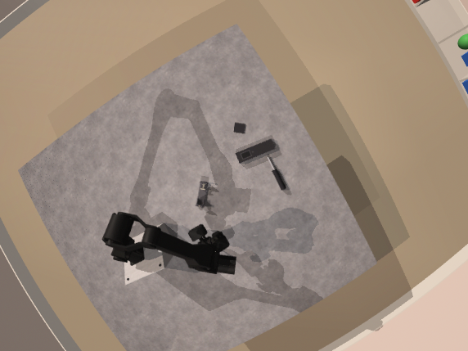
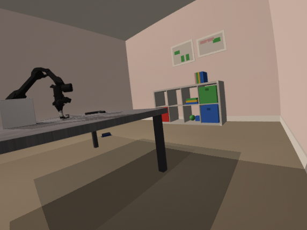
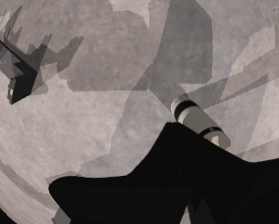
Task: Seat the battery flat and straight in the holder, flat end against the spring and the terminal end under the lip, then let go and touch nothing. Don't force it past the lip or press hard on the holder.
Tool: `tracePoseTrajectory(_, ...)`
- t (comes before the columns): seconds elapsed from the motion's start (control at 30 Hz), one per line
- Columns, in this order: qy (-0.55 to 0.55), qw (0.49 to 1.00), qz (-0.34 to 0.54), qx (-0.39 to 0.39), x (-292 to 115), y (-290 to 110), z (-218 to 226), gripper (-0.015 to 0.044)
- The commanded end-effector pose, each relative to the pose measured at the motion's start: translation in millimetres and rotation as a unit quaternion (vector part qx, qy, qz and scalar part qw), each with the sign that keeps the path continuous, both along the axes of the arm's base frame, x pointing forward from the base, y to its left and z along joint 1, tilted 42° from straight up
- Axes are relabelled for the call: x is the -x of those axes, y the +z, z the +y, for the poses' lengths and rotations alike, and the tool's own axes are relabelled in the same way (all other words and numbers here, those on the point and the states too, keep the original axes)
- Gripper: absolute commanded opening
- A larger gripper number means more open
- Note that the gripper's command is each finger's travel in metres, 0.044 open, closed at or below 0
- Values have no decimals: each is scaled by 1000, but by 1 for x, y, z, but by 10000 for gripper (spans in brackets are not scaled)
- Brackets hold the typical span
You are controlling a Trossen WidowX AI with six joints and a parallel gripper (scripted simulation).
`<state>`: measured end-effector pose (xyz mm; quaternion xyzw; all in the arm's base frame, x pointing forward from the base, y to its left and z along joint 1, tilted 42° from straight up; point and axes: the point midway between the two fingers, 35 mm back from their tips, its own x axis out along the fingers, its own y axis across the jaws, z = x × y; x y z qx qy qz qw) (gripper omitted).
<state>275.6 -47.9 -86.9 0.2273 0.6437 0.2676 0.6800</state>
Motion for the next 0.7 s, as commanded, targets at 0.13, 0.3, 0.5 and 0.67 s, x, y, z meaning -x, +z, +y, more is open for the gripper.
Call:
tracePoseTrajectory(0.13,2,1000,2,1,0,-10,-10,0)
tracePoseTrajectory(0.3,2,1000,2,1,-1,-15,-17,0)
tracePoseTrajectory(0.5,2,1000,2,1,-1,-22,-24,0)
tracePoseTrajectory(0.67,2,1000,2,1,0,-27,-30,0)
